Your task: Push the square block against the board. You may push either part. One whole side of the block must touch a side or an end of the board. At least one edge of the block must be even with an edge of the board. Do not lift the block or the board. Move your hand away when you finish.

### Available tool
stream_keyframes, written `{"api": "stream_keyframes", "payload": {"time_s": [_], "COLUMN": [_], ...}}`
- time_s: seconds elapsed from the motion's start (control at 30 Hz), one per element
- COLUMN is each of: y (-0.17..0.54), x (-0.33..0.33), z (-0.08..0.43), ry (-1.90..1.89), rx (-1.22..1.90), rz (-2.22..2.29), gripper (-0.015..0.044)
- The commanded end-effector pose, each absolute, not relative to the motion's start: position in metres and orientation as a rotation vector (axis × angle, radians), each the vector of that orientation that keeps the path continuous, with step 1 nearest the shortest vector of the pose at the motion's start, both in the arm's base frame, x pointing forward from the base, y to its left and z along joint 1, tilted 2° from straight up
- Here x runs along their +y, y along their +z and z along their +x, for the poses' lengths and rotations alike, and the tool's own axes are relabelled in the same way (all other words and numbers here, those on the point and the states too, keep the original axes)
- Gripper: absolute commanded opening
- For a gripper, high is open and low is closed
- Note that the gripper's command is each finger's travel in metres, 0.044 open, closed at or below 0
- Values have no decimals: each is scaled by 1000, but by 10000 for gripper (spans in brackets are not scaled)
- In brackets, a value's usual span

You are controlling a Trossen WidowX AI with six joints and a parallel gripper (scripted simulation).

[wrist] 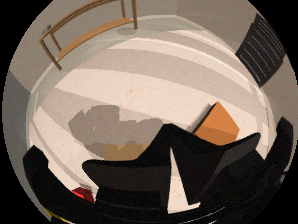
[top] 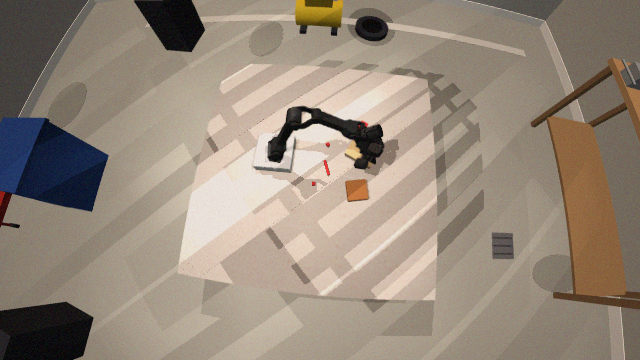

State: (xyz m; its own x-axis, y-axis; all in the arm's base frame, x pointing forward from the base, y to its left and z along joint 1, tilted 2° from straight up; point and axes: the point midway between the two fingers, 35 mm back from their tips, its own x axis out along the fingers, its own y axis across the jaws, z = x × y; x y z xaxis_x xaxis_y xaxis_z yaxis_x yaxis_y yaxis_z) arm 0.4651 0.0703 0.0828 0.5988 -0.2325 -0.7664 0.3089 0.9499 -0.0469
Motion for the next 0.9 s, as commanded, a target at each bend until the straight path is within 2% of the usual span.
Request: {"api": "stream_keyframes", "payload": {"time_s": [0.0,0.6,0.87], "y": [71,45,43], "x": [88,128,129], "z": [431,272,266], "ry": [-284,-367,-378], "rx": [993,1512,1531], "rz": [169,425,433], "gripper": [0,0,0]}}
